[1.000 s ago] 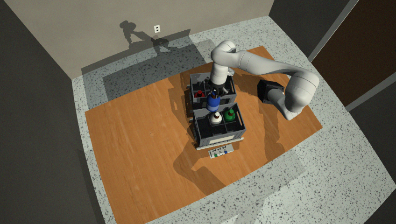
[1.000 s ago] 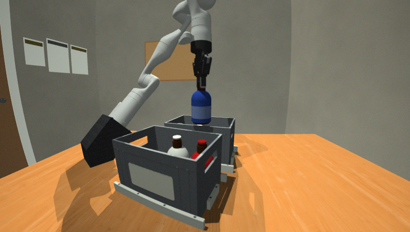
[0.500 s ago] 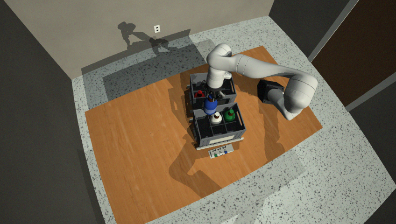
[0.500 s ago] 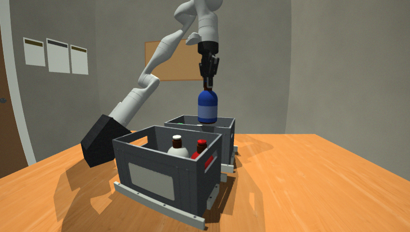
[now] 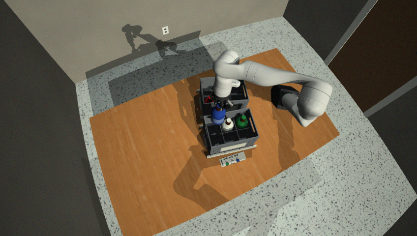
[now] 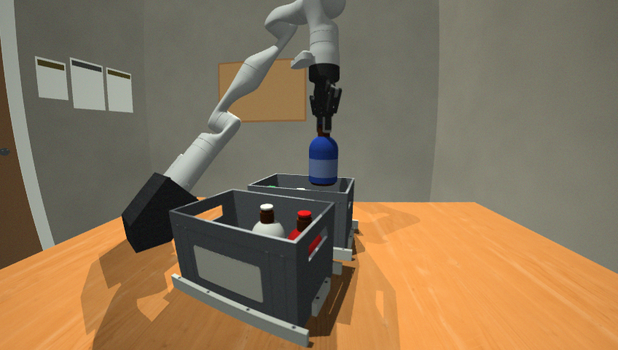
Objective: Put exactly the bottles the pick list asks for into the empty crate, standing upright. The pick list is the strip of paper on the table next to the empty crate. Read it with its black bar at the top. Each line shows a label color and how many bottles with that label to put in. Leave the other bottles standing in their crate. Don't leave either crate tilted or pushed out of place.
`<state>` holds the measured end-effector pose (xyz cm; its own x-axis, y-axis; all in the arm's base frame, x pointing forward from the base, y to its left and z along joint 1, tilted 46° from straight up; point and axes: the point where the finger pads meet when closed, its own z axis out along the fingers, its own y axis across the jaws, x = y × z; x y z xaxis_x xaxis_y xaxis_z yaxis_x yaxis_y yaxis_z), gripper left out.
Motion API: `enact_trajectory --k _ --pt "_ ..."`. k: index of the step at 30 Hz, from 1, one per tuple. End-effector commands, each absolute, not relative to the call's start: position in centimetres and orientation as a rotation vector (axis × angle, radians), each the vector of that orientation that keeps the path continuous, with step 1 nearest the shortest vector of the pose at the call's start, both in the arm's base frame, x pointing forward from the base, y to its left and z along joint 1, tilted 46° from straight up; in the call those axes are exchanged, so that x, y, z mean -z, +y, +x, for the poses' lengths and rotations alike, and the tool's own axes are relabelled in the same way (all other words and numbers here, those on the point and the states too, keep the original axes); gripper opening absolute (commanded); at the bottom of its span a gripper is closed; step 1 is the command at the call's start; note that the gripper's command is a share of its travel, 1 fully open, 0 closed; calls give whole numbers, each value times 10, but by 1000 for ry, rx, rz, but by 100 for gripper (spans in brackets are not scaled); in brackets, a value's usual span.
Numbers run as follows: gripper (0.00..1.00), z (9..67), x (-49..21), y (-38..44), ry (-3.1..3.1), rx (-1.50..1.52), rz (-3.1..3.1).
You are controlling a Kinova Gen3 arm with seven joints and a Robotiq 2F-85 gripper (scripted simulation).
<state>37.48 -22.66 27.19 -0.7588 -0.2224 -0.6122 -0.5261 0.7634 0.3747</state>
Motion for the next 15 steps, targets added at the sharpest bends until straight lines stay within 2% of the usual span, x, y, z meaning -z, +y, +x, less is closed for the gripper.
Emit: enact_trajectory --k 1,15 --pt "10 380 -279 -225 2408 -731 -561" --pt "10 397 -290 -223 2409 -730 -559"
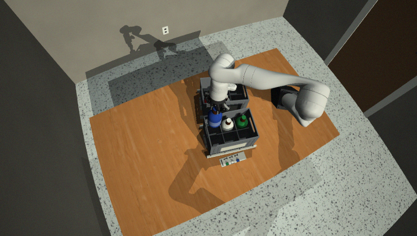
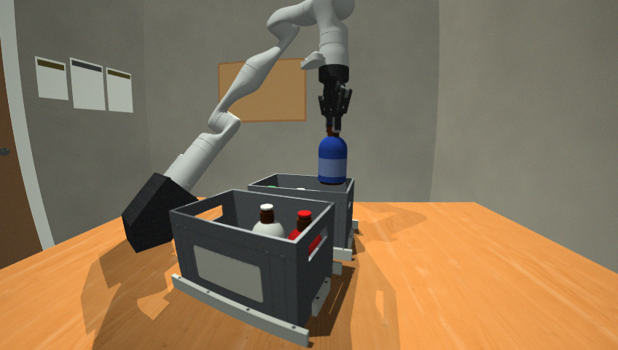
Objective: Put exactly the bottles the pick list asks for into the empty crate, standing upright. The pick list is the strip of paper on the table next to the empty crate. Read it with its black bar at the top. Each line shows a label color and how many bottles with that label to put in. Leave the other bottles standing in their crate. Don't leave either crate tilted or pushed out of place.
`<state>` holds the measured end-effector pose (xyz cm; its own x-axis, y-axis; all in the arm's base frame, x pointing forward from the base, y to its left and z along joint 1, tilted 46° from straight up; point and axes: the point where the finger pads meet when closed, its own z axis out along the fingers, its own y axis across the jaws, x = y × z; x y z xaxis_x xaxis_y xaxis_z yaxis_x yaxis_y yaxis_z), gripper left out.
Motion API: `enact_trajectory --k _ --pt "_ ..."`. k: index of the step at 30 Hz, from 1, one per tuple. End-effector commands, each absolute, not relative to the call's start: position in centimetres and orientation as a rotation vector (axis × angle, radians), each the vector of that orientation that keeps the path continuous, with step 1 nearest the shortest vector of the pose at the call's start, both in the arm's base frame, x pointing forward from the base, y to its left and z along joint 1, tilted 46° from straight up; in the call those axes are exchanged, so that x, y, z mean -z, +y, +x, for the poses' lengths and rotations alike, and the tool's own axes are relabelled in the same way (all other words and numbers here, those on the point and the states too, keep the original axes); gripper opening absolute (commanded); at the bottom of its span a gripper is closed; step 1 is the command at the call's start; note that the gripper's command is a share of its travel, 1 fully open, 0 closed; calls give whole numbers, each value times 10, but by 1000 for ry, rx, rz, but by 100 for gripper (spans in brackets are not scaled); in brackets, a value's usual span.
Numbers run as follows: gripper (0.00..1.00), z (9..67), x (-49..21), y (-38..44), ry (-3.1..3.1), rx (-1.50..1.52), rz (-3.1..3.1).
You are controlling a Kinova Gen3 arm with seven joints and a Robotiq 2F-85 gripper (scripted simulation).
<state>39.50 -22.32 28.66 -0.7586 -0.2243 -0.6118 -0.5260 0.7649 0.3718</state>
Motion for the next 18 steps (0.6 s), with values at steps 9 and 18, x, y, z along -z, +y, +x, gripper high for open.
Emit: enact_trajectory --k 9,18 --pt "10 395 -288 -226 2406 -725 -565" --pt "10 395 -287 -227 2406 -722 -569"
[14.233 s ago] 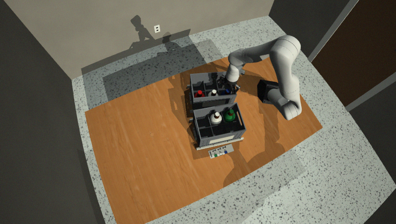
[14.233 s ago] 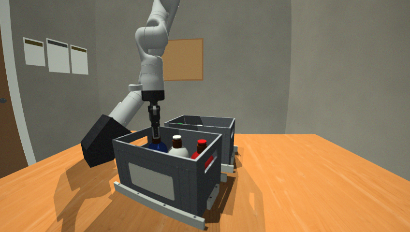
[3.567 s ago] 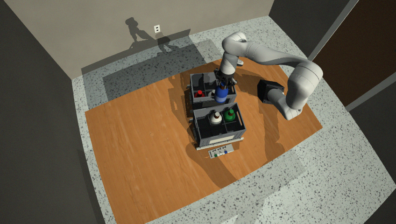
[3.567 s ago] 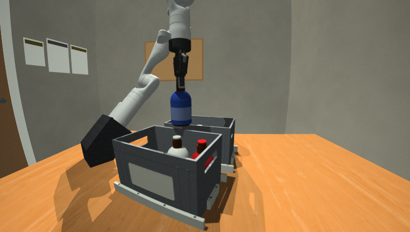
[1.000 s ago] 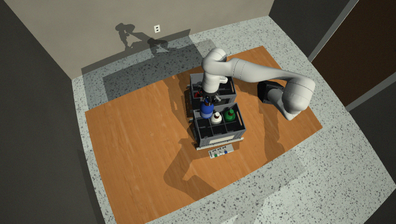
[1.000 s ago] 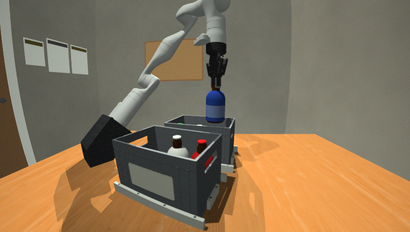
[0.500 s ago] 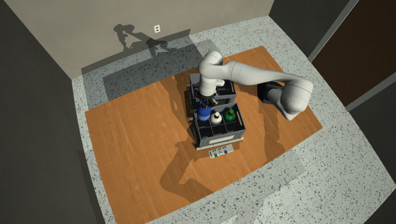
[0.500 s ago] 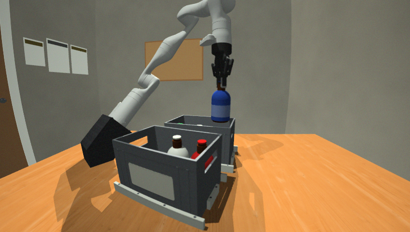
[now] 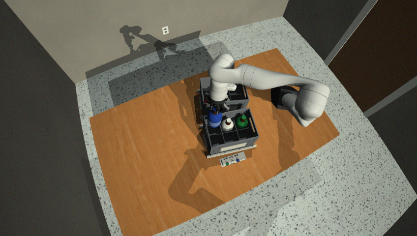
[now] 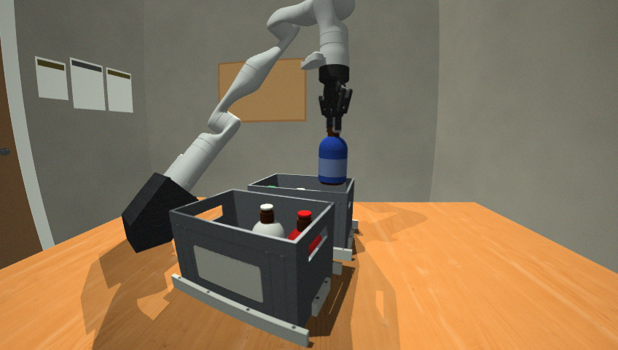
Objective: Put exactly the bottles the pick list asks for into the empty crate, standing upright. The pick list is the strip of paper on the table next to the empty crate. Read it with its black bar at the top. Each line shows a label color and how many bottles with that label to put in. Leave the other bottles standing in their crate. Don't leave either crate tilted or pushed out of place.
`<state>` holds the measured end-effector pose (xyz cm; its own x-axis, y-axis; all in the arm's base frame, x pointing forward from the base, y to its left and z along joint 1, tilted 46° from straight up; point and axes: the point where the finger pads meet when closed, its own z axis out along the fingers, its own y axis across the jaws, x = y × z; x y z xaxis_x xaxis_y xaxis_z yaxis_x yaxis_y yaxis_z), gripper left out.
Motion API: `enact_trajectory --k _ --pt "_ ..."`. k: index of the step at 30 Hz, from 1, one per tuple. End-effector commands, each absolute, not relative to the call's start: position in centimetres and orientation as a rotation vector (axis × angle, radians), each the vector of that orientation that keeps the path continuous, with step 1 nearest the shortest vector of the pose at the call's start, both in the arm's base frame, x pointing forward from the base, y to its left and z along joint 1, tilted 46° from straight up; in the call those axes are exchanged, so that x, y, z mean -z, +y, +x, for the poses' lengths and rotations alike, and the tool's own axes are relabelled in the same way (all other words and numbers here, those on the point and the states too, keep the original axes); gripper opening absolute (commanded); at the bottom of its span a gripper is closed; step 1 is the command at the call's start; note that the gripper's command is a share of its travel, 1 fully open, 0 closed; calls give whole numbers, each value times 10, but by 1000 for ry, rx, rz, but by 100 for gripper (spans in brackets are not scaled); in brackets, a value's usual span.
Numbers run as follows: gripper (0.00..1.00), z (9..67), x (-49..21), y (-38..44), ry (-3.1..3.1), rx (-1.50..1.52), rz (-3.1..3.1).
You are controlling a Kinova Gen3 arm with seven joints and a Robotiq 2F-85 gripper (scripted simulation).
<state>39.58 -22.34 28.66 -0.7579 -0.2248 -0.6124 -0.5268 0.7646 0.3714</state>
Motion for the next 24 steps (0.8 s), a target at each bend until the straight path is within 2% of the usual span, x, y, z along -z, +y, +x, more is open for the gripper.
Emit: enact_trajectory --k 1,24 --pt "10 395 -287 -227 2407 -721 -568" --pt "10 394 -285 -230 2408 -719 -566"
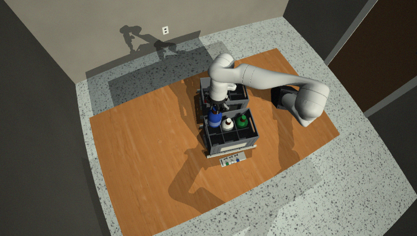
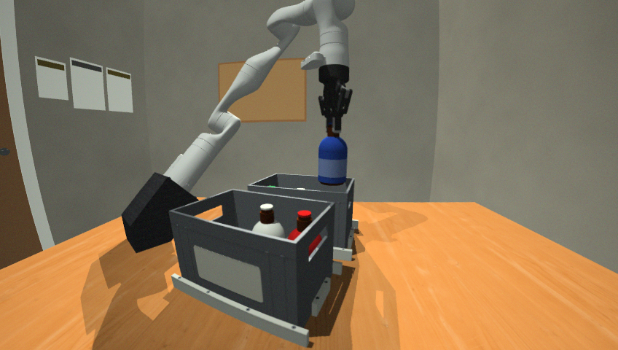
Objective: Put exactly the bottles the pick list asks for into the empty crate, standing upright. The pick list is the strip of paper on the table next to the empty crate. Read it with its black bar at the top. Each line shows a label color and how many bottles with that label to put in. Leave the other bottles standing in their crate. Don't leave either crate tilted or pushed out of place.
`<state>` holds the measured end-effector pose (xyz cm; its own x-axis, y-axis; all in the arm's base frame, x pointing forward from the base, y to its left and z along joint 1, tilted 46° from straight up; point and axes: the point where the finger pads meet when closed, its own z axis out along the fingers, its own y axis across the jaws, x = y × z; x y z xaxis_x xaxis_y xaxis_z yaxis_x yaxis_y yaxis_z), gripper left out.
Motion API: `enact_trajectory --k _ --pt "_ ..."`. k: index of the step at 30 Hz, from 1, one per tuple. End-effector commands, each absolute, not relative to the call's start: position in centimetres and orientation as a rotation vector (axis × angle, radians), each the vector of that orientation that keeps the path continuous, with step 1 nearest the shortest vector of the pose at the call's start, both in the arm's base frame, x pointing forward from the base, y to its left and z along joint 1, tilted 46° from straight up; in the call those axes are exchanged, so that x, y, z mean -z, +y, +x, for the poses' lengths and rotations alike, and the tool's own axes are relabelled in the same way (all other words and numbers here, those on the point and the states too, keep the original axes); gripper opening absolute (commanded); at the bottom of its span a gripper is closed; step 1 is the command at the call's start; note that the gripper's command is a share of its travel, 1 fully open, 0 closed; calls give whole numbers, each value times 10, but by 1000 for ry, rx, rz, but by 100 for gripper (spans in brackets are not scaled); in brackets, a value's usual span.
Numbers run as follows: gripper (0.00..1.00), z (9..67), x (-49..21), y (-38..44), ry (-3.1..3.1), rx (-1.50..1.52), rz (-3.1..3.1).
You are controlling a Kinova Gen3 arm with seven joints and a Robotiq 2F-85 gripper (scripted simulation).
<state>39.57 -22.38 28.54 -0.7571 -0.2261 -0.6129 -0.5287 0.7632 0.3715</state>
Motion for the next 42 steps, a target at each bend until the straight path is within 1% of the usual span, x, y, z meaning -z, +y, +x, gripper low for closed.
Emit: enact_trajectory --k 1,42 --pt "10 394 -285 -230 2408 -719 -566" --pt "10 410 -263 -206 2402 -724 -567"
